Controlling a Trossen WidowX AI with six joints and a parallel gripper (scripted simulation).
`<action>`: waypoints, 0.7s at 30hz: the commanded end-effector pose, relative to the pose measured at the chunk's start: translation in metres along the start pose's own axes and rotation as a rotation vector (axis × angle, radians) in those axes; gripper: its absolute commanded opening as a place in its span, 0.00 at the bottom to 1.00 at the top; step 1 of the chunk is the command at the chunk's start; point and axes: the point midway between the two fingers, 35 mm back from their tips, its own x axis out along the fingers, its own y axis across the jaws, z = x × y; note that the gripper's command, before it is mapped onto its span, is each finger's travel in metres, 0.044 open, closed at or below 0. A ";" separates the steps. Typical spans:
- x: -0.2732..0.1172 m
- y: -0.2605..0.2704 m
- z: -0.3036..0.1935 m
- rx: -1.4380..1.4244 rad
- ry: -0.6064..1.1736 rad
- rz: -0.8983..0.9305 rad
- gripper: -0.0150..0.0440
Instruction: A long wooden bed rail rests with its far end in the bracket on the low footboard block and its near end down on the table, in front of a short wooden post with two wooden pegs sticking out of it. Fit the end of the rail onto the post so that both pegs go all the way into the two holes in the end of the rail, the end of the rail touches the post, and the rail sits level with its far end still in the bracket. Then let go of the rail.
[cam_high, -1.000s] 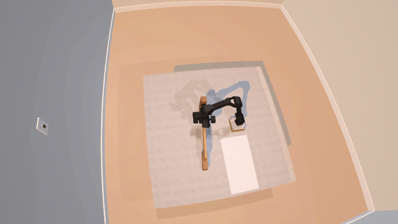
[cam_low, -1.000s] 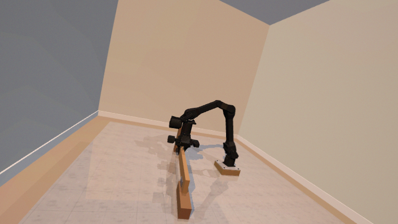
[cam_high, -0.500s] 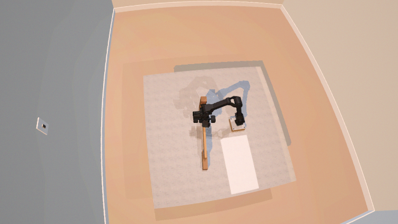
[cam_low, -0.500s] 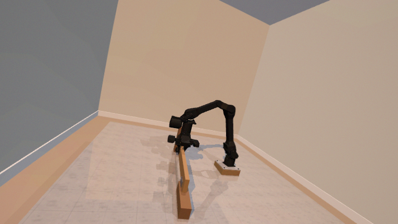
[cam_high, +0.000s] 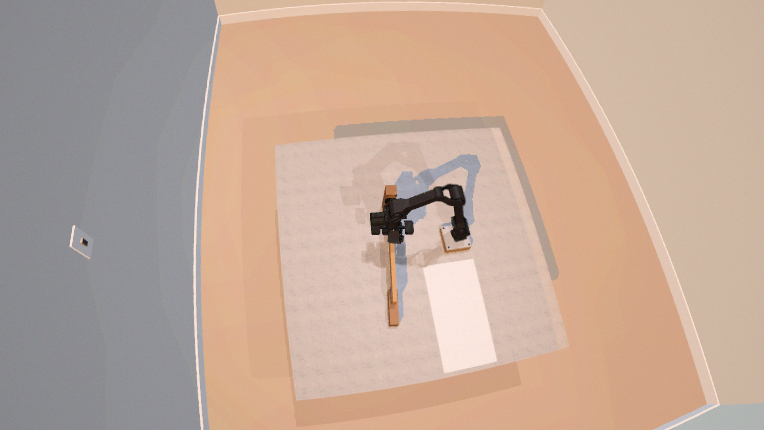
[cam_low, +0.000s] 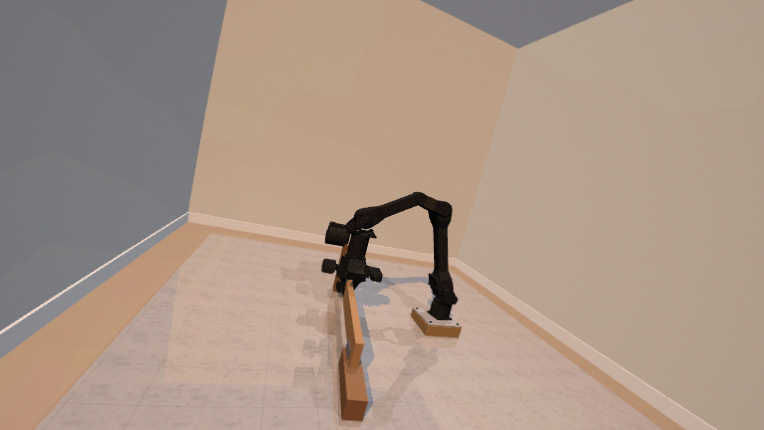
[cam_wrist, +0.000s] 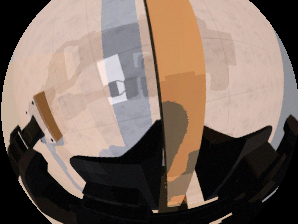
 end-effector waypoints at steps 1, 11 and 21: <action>-0.002 0.000 -0.001 -0.004 -0.003 -0.004 0.25; -0.001 0.000 -0.005 -0.004 -0.002 -0.004 0.25; 0.000 0.000 -0.008 -0.004 -0.002 -0.004 0.25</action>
